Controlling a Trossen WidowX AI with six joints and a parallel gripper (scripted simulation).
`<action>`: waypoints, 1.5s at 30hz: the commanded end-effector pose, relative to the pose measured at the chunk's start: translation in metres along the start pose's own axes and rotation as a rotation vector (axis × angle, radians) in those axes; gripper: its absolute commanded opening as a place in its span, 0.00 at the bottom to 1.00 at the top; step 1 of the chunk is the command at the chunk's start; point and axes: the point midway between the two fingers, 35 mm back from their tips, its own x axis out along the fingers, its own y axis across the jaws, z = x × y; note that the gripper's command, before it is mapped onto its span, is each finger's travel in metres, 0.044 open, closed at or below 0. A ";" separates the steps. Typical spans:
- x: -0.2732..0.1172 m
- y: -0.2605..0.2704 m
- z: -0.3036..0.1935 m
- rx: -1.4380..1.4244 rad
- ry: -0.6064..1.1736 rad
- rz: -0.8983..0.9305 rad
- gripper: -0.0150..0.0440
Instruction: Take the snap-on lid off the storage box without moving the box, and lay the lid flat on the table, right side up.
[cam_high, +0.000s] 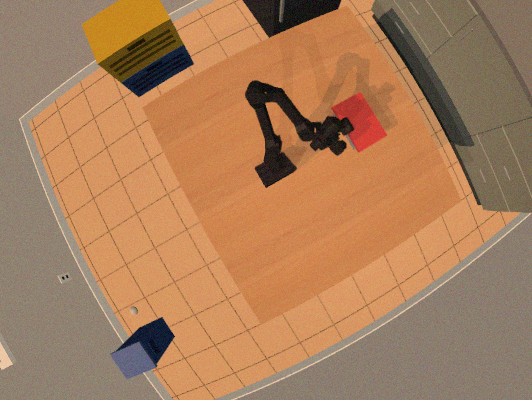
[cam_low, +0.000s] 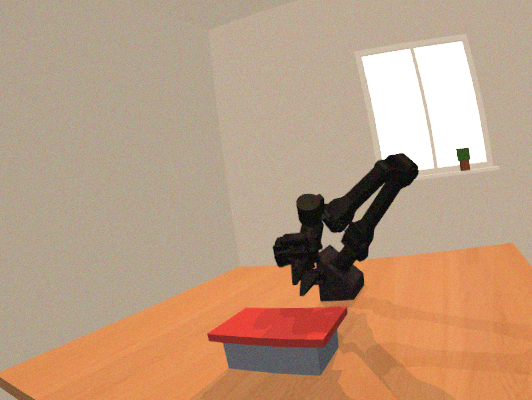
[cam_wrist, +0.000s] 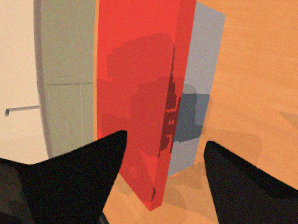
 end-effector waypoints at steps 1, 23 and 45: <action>0.006 0.001 0.001 0.001 -0.003 0.000 0.65; 0.041 0.002 0.001 -0.001 -0.003 -0.001 0.65; 0.065 -0.001 -0.001 0.003 0.003 0.005 0.55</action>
